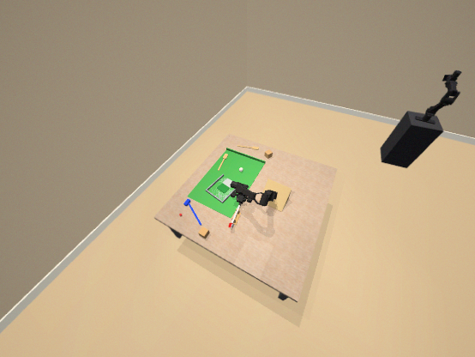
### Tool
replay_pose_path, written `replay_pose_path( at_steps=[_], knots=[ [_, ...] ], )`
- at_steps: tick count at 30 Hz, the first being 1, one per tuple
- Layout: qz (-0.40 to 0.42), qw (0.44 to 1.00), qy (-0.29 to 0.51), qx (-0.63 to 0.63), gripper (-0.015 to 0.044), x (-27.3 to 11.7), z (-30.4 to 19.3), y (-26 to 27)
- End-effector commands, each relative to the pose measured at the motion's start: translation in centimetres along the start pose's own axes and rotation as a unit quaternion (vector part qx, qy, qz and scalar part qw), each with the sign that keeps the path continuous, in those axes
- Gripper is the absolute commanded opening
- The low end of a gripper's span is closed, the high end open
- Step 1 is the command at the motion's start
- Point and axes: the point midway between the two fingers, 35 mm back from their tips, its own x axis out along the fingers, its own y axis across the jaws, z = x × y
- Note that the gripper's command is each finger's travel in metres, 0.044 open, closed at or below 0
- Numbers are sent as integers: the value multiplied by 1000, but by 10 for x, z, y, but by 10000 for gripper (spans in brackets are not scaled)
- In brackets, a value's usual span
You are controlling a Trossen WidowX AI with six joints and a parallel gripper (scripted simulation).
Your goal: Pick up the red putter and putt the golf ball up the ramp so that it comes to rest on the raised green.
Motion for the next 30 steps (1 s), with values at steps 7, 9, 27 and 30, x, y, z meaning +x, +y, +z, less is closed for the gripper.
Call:
replay_pose_path(
  at_steps=[7,9,27,30],
  knots=[
    [-2,1000,3,2,0,-7,1,-2],
    [-2,1000,5,5,0,-15,1,-3],
    [-7,999,3,44,0,-96,24,0],
    [-8,998,7,55,0,-90,17,-2]
  ],
)
